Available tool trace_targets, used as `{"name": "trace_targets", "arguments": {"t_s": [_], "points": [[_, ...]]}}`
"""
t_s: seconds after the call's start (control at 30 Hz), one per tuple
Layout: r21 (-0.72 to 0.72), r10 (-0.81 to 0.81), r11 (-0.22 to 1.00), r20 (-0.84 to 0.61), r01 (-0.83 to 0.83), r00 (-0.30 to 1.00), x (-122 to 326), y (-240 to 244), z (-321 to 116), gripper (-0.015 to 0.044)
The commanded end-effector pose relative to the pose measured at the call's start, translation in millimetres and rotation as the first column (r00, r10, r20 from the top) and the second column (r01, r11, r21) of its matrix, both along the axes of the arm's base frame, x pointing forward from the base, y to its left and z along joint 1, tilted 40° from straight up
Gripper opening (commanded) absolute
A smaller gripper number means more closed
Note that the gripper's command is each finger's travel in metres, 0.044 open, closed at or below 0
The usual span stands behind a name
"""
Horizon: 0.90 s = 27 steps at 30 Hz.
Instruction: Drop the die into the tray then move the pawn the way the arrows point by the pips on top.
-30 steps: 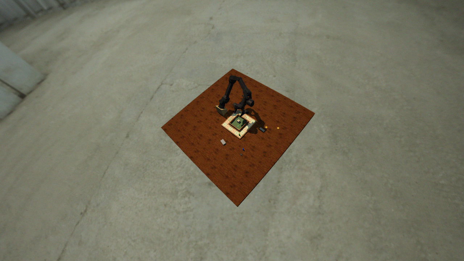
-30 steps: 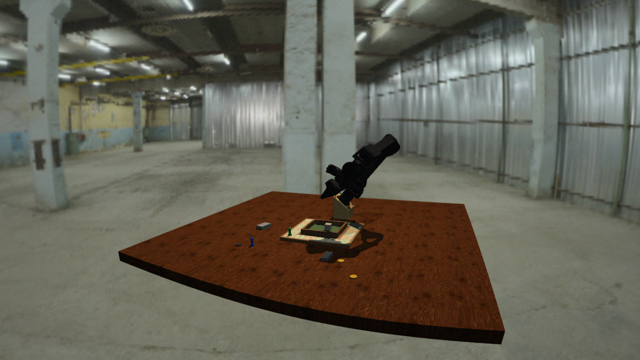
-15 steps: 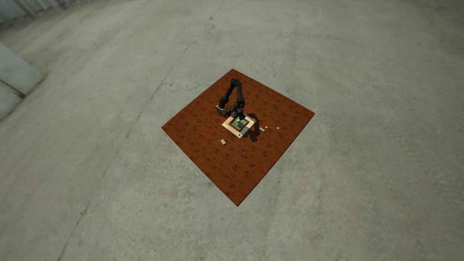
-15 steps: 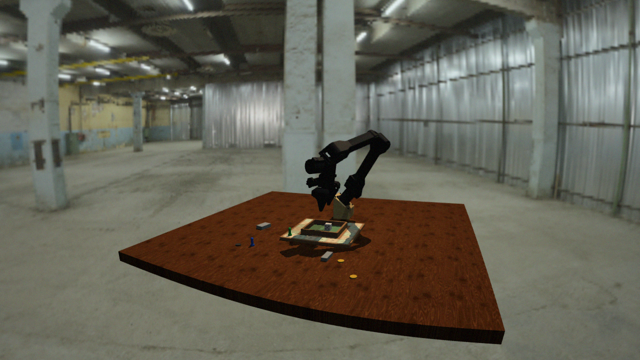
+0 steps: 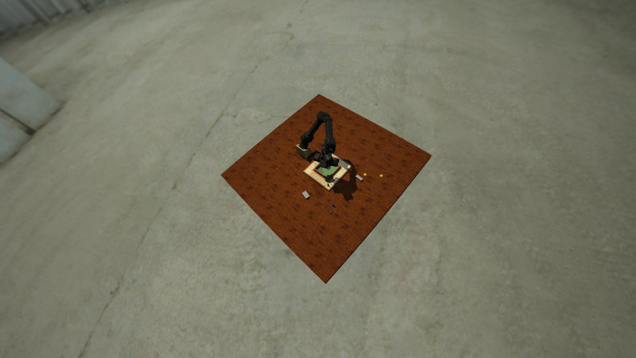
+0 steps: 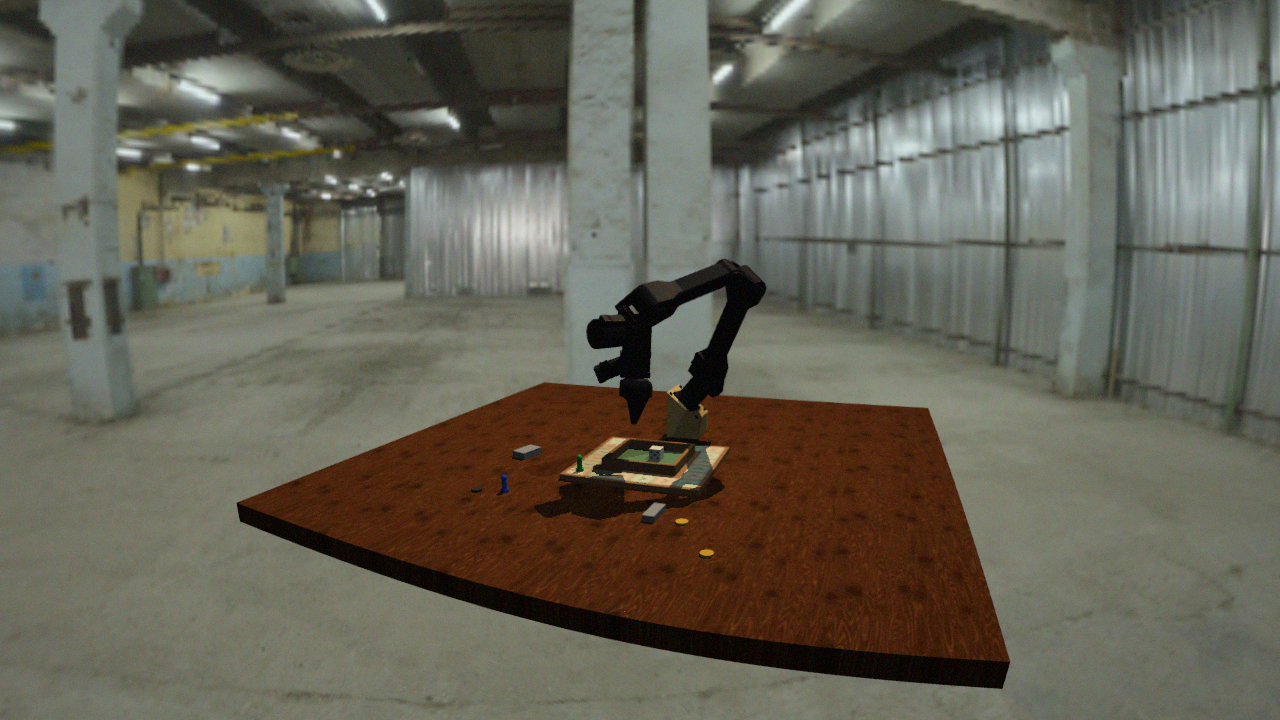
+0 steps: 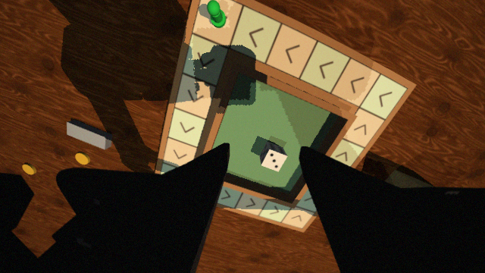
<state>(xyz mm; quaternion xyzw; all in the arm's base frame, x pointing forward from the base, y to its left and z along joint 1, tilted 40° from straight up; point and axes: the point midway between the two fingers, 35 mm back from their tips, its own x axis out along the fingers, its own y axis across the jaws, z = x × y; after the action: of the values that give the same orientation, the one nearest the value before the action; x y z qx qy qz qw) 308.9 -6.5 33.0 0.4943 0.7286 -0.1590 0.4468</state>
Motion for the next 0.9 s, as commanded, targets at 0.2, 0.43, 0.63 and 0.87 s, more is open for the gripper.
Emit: {"name": "trace_targets", "arguments": {"t_s": [0.2, 0.43, 0.63, 0.87], "points": [[-0.052, 0.565, 0.771, 0.515, -0.635, 0.645, 77, -25, -56, 0.02], [-0.117, 0.634, 0.672, 0.602, -0.731, 0.486, 91, -32, -74, 0.02], [-0.117, 0.634, 0.672, 0.602, -0.731, 0.486, 90, -34, -76, 0.02], [-0.117, 0.634, 0.672, 0.601, -0.731, 0.486, 89, -35, -76, 0.02]]}}
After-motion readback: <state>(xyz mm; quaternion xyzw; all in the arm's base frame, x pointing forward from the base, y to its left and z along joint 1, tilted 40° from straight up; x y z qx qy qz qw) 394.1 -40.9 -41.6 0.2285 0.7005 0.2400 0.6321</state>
